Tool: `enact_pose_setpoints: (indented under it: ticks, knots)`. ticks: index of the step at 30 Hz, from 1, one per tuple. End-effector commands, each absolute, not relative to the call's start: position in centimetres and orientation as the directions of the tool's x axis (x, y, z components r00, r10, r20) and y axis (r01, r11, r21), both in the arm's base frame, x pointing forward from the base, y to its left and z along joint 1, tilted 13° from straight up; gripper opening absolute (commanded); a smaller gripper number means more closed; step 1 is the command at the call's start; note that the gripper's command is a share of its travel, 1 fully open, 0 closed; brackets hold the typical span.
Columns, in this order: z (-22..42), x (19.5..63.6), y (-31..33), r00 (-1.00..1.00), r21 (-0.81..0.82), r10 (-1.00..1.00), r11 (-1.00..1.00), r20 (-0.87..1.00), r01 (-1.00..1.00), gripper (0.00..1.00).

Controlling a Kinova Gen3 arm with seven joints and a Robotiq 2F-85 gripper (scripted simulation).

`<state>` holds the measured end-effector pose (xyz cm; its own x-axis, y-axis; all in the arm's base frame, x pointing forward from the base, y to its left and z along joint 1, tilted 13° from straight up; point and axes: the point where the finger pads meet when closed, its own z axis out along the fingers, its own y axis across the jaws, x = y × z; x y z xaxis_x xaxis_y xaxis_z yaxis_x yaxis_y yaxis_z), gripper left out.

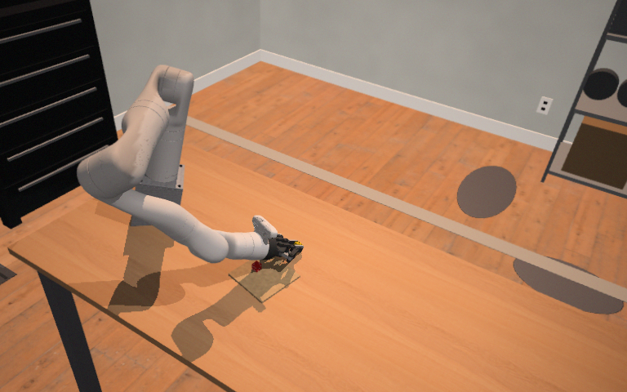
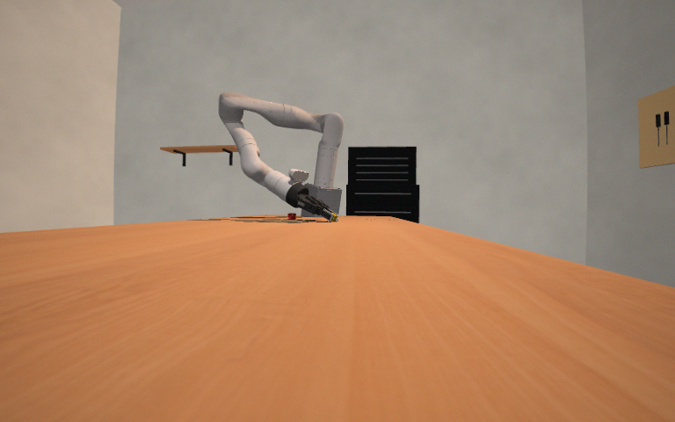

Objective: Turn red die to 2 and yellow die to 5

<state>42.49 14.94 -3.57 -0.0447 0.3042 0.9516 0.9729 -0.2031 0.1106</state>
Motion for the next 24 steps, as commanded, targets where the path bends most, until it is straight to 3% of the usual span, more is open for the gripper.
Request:
enact_pose_setpoints:
  ticks: [1,12,24]
  knots:
    - [-3.50,42.52,14.92,-0.046,0.112,0.304,-0.203,0.952,0.973,0.15]
    - [-3.50,42.52,14.92,-0.046,0.112,0.304,-0.203,0.952,0.973,0.15]
    - [-3.50,42.52,14.92,-0.046,0.112,0.304,-0.203,0.952,0.973,0.31]
